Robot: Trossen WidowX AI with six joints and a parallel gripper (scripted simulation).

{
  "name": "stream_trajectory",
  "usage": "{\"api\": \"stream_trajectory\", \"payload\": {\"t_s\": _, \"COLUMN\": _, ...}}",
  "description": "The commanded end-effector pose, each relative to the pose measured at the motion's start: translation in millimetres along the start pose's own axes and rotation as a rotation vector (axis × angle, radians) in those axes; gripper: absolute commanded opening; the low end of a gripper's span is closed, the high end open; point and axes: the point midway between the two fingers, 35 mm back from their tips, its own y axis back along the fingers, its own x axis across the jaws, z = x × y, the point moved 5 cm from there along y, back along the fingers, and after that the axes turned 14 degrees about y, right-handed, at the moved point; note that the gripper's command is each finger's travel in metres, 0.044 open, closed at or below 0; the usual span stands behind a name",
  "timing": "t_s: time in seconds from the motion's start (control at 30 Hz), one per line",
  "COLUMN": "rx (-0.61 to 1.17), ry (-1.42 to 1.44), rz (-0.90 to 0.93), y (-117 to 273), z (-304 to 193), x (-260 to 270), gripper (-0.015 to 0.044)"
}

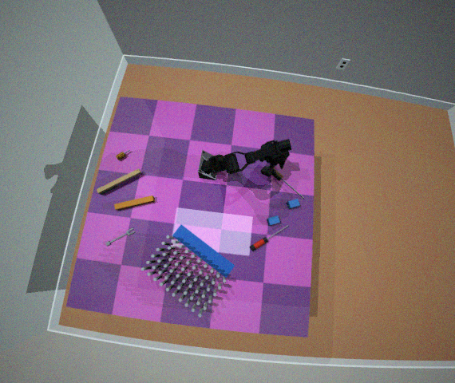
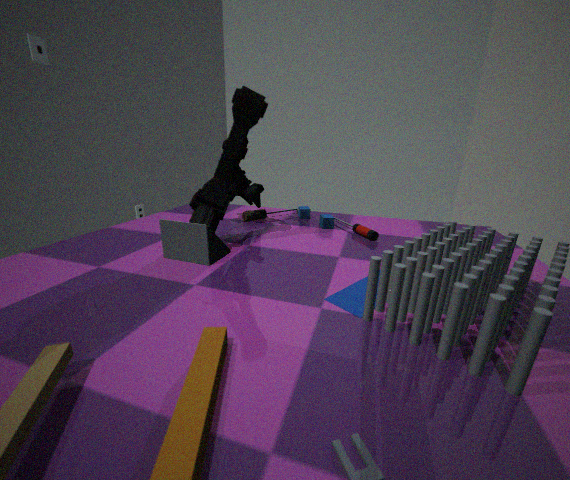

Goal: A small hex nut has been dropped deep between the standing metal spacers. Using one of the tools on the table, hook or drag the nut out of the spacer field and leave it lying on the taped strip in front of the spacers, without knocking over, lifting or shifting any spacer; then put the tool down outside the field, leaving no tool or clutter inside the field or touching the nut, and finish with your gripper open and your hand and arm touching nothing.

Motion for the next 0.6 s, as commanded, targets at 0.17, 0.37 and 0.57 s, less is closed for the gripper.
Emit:
{"api": "stream_trajectory", "payload": {"t_s": 0.17, "rx": -0.004, "ry": 0.007, "rz": 0.001, "y": -13.0, "z": 9.1, "x": -2.3, "gripper": 0.028}}
{"api": "stream_trajectory", "payload": {"t_s": 0.37, "rx": -0.003, "ry": 0.008, "rz": 0.001, "y": -20.9, "z": 14.3, "x": -3.2, "gripper": 0.028}}
{"api": "stream_trajectory", "payload": {"t_s": 0.57, "rx": -0.001, "ry": 0.009, "rz": 0.001, "y": -28.7, "z": 19.5, "x": -3.5, "gripper": 0.028}}
